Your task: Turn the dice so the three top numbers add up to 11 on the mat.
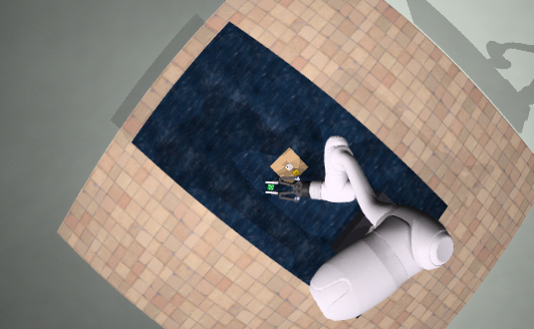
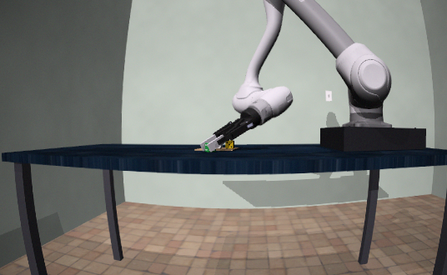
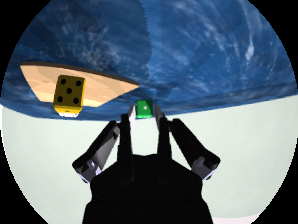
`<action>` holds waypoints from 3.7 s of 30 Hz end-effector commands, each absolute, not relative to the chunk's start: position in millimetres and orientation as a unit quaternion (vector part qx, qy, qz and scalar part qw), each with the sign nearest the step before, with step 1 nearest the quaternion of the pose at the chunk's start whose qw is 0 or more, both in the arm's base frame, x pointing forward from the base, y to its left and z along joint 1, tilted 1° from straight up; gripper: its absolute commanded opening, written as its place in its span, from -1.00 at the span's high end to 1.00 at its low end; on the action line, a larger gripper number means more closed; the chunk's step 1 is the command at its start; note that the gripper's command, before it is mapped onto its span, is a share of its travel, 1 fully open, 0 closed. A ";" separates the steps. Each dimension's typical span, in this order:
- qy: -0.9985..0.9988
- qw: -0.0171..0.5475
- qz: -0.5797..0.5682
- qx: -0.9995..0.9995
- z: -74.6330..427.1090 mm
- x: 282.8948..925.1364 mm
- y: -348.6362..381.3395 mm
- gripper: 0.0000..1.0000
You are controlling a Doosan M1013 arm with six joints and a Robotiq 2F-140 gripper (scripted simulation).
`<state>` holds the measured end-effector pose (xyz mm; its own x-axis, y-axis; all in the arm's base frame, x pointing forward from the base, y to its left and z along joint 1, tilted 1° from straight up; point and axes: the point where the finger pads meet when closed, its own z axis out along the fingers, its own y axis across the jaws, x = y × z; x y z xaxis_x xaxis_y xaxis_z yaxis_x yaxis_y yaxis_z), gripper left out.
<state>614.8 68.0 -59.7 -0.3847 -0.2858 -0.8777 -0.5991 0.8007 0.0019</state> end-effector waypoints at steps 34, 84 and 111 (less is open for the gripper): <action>0.816 0.484 0.162 -0.271 -35.3 579.7 41.7 0.44; 0.833 0.290 0.325 -0.342 23.9 549.2 144.9 0.44; 0.917 0.009 0.173 -0.361 20.6 557.1 116.8 0.44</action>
<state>546.7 128.1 16.9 -0.7232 -0.6351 -0.2715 -0.6881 0.6288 0.3620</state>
